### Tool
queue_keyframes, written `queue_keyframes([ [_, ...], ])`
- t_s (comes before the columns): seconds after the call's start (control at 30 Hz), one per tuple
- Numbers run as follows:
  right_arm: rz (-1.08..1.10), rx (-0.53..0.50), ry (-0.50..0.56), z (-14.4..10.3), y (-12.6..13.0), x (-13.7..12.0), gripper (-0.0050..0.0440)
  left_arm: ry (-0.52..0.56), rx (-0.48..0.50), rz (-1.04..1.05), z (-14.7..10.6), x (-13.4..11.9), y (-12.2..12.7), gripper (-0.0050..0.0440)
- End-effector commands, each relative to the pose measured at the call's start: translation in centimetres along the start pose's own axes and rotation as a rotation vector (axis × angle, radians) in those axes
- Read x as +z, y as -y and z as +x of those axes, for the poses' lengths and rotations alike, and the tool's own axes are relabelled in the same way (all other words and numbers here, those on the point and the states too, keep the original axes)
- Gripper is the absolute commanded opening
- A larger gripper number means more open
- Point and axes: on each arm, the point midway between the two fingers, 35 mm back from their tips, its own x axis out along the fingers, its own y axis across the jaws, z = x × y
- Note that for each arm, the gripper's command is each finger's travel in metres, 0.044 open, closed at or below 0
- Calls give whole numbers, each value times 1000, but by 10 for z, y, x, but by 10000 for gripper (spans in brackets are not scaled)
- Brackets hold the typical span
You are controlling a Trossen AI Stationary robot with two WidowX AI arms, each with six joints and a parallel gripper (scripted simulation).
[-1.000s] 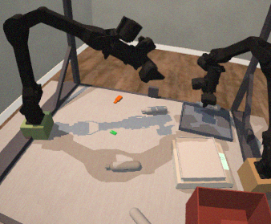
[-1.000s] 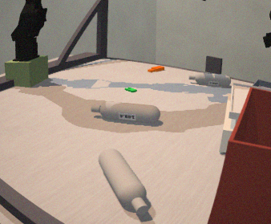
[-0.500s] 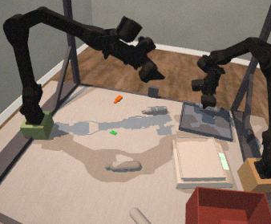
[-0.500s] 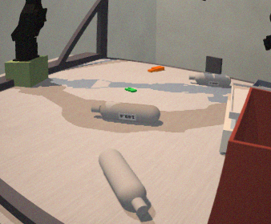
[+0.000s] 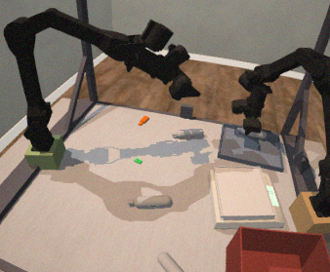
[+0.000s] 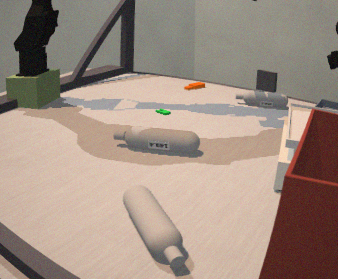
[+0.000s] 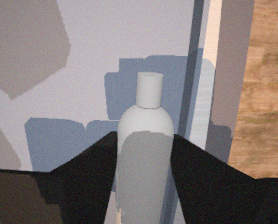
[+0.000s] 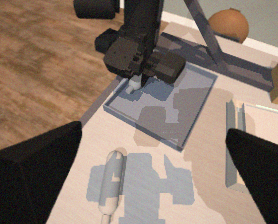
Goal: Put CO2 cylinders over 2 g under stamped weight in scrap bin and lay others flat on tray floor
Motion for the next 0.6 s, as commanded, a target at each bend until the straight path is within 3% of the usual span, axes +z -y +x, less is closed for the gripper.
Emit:
queue_keyframes([
  [0.0, 0, 0, 26, -5, -1, 10, 440, 27, -42, -4, -16, 6, 10, -50],
  [0.13, 0, 0, 26, -5, -1, 10, 440, 22, -33, -2, -14, 4, 7, -50],
  [0.17, 0, 0, 26, -5, -1, 10, 440, 22, -33, -2, -14, 4, 7, 24],
  [0.4, 0, 0, 26, -5, -1, 10, 440, 22, -33, -2, -14, 4, 7, 192],
  [0.57, 0, 0, 26, -5, -1, 10, 440, 22, -33, -2, -14, 4, 7, 194],
])
